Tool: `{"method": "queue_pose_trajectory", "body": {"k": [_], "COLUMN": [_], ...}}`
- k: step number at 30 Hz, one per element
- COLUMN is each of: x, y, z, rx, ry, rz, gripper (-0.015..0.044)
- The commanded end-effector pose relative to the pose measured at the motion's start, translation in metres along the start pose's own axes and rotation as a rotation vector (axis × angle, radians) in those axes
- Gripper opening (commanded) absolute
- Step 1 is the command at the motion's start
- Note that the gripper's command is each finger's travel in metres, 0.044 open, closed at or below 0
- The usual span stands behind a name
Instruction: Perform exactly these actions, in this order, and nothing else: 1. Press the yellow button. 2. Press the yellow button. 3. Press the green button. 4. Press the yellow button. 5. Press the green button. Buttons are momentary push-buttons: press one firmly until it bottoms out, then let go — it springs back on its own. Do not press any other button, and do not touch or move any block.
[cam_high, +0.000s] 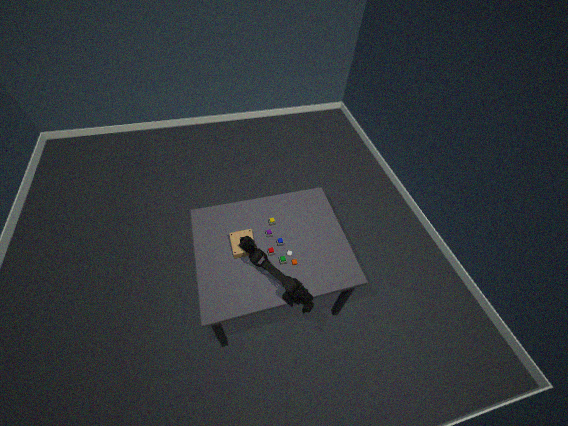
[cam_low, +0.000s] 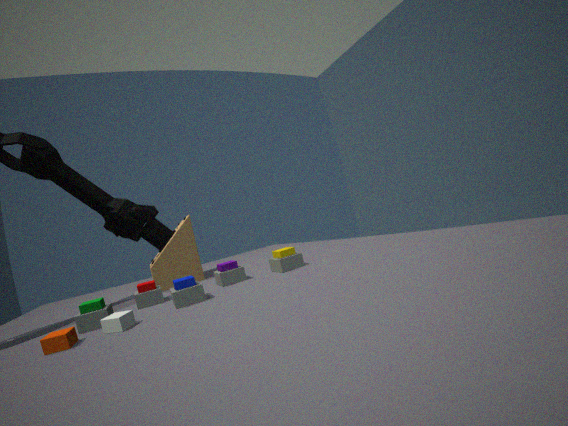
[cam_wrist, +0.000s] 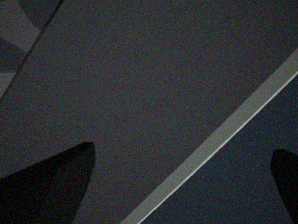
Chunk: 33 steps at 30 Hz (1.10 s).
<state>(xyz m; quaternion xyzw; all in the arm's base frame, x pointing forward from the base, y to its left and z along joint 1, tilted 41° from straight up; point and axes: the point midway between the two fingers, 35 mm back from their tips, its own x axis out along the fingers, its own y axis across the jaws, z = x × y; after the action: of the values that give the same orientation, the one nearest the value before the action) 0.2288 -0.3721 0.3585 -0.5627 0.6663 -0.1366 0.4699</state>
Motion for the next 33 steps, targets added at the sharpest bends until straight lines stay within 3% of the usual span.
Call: {"method": "queue_pose_trajectory", "body": {"k": [1, 15, 24, 33], "x": [0.000, -0.031, -0.085, -0.154], "y": [0.000, 0.033, 0.096, 0.187], "z": [0.002, 0.215, 0.333, 0.416], "rx": [0.003, 0.223, 0.324, 0.398], "ry": [-0.005, -0.329, -0.408, -0.383], "rz": [0.000, 0.154, 0.324, 0.471], "gripper": [0.0400, 0.0400, 0.0400, 0.0400]}}
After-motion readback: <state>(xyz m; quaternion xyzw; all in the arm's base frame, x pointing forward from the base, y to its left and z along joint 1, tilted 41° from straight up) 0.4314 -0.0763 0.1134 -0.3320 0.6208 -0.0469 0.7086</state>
